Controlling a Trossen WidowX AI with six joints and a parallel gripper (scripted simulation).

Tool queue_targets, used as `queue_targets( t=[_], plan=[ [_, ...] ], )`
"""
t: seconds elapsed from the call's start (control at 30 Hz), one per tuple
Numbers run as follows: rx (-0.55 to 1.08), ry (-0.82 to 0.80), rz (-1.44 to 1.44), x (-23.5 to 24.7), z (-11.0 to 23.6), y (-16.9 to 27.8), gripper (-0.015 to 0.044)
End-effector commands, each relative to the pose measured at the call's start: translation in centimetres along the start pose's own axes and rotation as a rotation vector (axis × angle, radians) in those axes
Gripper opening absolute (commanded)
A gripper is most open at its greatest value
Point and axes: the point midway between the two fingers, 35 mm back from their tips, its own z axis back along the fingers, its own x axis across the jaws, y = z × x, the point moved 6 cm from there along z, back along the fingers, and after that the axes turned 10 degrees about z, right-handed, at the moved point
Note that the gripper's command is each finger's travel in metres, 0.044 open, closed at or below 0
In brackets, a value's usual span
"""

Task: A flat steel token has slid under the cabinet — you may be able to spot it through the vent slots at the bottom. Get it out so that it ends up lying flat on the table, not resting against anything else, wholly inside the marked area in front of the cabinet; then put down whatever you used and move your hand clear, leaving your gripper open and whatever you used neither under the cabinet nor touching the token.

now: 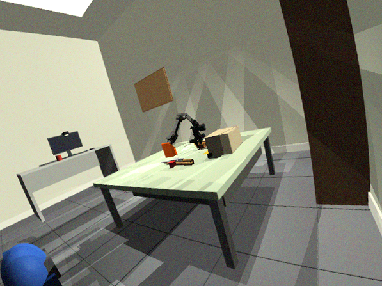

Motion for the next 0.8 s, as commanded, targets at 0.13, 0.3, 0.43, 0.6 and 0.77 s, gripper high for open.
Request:
queue_targets(
  t=[0.13,0.3,0.43,0.6,0.77],
  plan=[
    [0.001,-0.001,0.002,-0.1,0.0,-1.1,0.0000],
    [0.001,-0.001,0.003,-0.2,0.0,-1.7,0.0000],
    [0.001,-0.001,0.003,-0.3,0.0,-2.2,0.0000],
    [0.000,-0.001,0.003,-0.4,0.0,-2.8,0.0000],
    [0.000,-0.001,0.004,-0.5,0.0,-3.4,0.0000]
  ],
)
